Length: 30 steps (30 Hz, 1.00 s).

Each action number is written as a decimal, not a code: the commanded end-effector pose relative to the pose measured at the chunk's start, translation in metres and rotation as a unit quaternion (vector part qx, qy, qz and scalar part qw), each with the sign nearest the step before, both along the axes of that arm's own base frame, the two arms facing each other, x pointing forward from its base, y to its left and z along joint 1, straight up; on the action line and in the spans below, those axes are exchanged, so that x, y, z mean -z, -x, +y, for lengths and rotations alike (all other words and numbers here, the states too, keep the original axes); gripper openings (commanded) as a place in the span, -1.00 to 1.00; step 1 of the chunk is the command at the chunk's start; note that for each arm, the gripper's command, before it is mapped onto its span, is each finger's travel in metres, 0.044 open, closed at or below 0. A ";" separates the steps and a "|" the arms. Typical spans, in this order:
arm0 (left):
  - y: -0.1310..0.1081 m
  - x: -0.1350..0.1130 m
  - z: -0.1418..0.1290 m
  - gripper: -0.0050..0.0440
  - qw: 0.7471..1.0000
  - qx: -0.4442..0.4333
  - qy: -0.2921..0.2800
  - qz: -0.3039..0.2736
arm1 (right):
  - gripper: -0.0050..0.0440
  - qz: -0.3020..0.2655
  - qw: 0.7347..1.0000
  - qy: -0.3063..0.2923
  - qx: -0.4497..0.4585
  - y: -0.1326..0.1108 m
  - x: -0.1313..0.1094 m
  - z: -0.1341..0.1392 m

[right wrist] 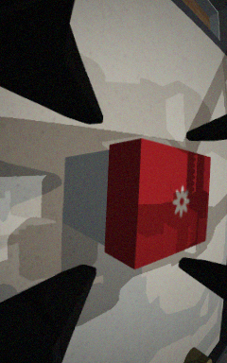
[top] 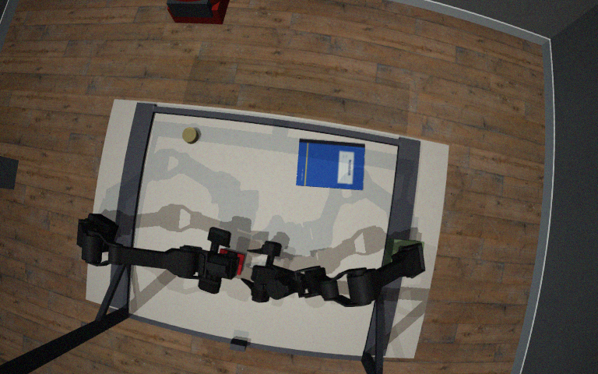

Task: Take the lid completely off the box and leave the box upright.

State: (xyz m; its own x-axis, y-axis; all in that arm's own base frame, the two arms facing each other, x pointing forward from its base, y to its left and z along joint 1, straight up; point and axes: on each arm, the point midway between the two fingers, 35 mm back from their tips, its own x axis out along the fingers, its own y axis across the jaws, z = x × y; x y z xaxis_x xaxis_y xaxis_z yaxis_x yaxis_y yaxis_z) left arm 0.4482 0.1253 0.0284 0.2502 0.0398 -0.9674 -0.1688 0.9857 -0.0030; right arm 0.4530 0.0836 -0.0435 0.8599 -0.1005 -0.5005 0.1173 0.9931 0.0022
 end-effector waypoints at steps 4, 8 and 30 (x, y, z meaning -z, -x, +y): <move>-0.003 0.007 0.001 0.90 1.000 0.000 -0.004 -0.003 | 1.00 -0.008 1.000 0.000 -0.001 -0.015 0.000 0.000; -0.006 0.012 0.001 0.90 1.000 0.000 -0.004 -0.005 | 1.00 -0.008 1.000 0.000 -0.001 -0.020 0.003 -0.001; -0.009 0.003 0.002 0.90 1.000 0.000 -0.006 -0.016 | 1.00 -0.013 1.000 -0.002 0.000 -0.044 0.011 -0.003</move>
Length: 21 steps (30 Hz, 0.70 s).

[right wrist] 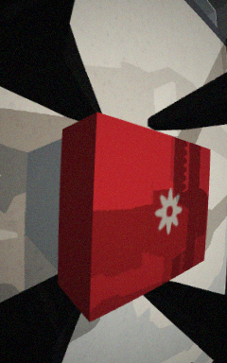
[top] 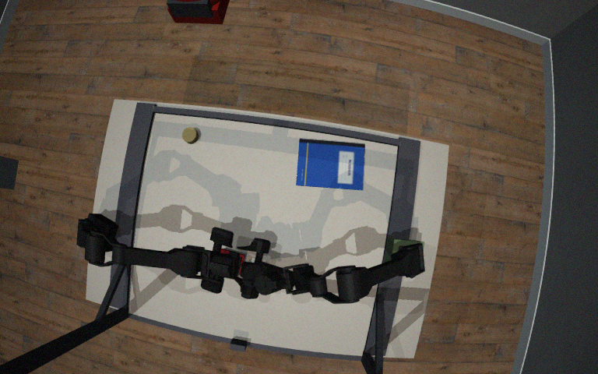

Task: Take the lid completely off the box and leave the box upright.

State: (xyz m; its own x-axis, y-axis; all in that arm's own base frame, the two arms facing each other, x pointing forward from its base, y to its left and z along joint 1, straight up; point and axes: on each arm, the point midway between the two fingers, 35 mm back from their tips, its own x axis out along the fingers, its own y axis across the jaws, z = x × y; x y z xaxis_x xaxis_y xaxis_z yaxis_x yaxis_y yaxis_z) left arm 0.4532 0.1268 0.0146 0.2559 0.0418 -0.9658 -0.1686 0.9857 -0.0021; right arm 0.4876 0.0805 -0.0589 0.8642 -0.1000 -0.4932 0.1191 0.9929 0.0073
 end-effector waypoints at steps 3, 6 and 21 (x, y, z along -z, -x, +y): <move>-0.004 -0.011 0.001 0.90 1.000 0.000 -0.005 -0.013 | 1.00 -0.009 1.000 0.000 -0.001 -0.012 -0.003 0.000; -0.004 -0.011 0.001 0.90 1.000 0.000 -0.005 -0.013 | 1.00 -0.009 1.000 0.000 -0.001 -0.016 -0.001 -0.001; -0.004 -0.011 0.001 0.90 1.000 0.000 -0.005 -0.013 | 0.56 -0.009 1.000 0.000 -0.001 -0.016 -0.001 -0.001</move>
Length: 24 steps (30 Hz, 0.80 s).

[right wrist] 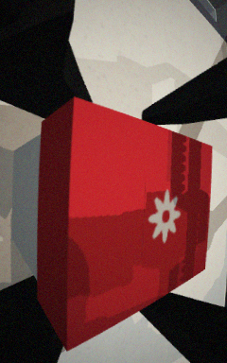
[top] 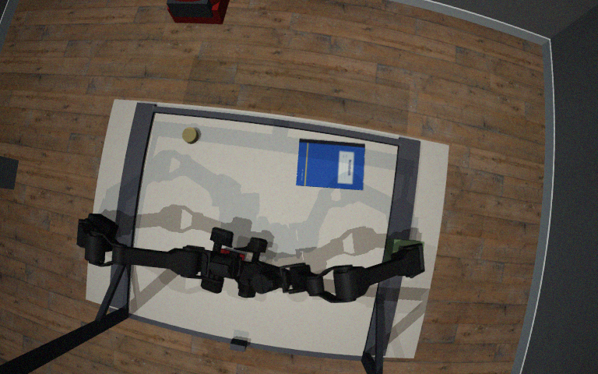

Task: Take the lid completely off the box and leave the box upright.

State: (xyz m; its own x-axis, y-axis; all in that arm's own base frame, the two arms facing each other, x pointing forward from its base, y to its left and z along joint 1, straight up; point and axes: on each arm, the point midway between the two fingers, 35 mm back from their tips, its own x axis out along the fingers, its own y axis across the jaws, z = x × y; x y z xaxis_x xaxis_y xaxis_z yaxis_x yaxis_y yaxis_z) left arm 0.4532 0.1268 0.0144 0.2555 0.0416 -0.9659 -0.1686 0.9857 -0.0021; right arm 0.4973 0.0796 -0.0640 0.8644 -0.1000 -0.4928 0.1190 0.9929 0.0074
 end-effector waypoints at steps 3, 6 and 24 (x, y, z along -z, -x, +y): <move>-0.004 -0.011 0.001 0.90 1.000 0.000 -0.005 -0.013 | 0.48 -0.008 1.000 0.000 -0.001 -0.006 -0.006 0.000; -0.004 -0.011 0.001 0.90 1.000 0.000 -0.005 -0.013 | 0.39 -0.008 1.000 0.000 -0.001 -0.006 -0.006 0.000; -0.004 -0.011 0.001 0.58 1.000 0.000 -0.005 -0.013 | -0.58 -0.008 1.000 0.000 -0.001 -0.006 -0.006 0.000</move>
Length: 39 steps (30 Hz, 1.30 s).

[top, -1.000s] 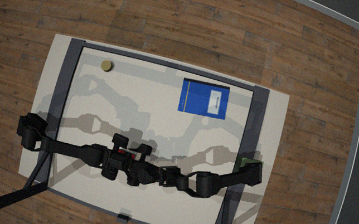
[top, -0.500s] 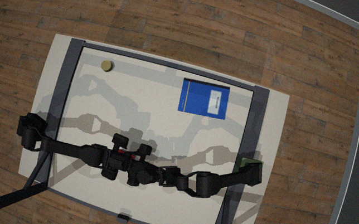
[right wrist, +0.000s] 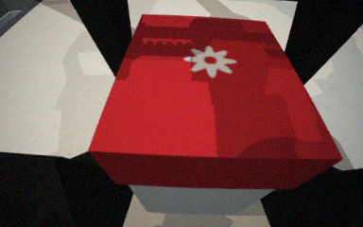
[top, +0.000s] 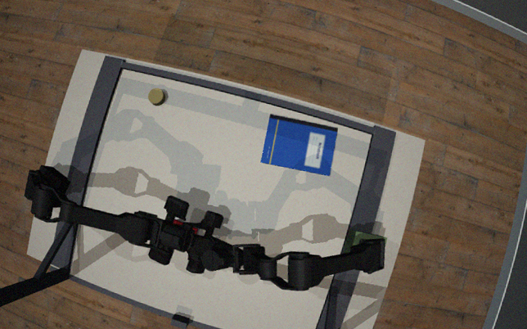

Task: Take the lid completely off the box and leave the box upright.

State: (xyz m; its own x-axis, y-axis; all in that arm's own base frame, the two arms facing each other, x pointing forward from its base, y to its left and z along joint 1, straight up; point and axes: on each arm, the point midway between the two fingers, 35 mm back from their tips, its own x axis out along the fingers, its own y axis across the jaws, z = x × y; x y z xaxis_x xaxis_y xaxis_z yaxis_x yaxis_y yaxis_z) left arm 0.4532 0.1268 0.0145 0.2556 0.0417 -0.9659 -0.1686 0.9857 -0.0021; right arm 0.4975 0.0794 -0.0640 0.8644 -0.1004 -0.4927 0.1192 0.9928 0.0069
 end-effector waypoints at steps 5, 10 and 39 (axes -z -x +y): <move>-0.004 -0.011 0.001 0.49 1.000 0.000 -0.005 -0.013 | -0.80 -0.008 1.000 0.000 -0.001 -0.006 -0.006 0.000; -0.004 -0.011 0.001 0.41 1.000 0.000 -0.005 -0.013 | -0.80 -0.008 1.000 0.000 -0.001 -0.006 -0.006 0.000; -0.004 -0.108 0.000 -0.81 1.000 -0.001 -0.007 -0.023 | -1.00 -0.008 1.000 0.000 -0.001 -0.006 -0.006 0.000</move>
State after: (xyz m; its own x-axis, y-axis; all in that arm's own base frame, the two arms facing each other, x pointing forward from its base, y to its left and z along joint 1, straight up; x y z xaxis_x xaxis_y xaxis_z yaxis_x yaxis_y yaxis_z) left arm 0.4476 0.1243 0.0912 0.2329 0.0373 -0.9718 -0.1668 0.9860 -0.0021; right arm 0.5000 0.0791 -0.0634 0.8664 -0.1020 -0.4888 0.1213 0.9926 0.0078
